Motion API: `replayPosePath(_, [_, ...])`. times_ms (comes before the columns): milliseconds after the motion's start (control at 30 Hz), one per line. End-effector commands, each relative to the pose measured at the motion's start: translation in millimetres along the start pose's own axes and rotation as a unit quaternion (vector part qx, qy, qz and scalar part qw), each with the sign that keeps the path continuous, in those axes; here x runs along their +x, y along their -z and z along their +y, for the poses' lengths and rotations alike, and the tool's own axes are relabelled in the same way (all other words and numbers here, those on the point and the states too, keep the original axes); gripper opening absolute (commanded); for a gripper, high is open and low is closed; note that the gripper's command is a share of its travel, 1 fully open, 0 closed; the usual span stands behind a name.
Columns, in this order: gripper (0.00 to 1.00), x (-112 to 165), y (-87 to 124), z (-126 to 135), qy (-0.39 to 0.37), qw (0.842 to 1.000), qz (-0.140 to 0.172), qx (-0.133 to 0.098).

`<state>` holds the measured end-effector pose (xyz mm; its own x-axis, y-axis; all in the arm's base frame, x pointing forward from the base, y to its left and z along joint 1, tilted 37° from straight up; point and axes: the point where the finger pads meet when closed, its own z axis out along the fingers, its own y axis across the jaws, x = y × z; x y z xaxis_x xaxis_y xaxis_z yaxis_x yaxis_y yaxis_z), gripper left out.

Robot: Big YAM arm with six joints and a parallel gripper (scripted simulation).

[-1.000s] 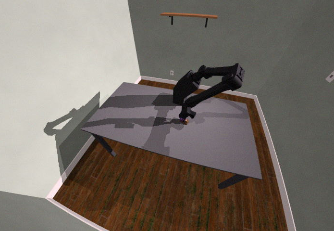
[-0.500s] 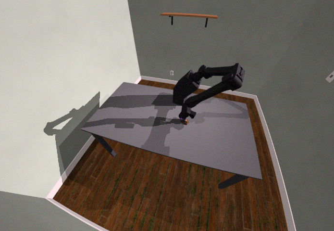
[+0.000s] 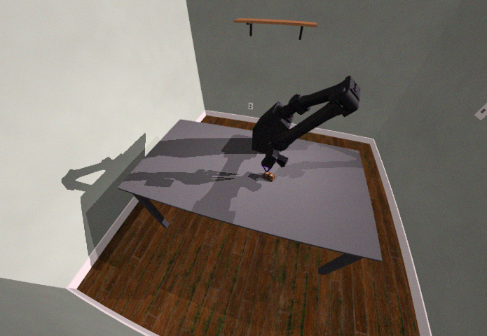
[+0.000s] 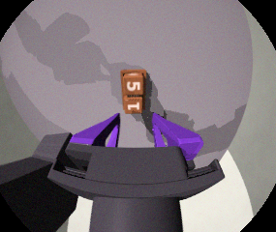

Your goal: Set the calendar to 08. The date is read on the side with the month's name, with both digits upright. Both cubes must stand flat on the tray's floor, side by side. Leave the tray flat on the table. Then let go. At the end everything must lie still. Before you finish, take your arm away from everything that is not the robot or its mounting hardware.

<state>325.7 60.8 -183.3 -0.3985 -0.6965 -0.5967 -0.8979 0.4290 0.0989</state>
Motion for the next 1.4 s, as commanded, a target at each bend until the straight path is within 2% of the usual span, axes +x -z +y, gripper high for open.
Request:
replayPosePath(0, [0.45,3,21,-1,0.005,1.000,-0.001,0.001])
replayPosePath(200, [0.45,3,40,-2,0.006,1.000,-0.001,0.002])
replayPosePath(333, [0.45,3,43,-5,0.007,1.000,-0.001,0.004])
replayPosePath(367, [0.45,8,39,1,0.001,1.000,0.001,-0.004])
replayPosePath(400, [1.00,9,37,2,-0.001,1.000,0.002,-0.007])
replayPosePath(500, [1.00,8,38,1,0.000,1.000,0.002,-0.005])
replayPosePath(533, [1.00,2,44,-8,0.012,1.000,-0.003,0.010])
replayPosePath(1133, [1.00,3,42,-6,0.009,1.000,-0.002,0.008])
replayPosePath(1367, [1.00,3,53,-2,0.006,1.000,-0.001,0.003])
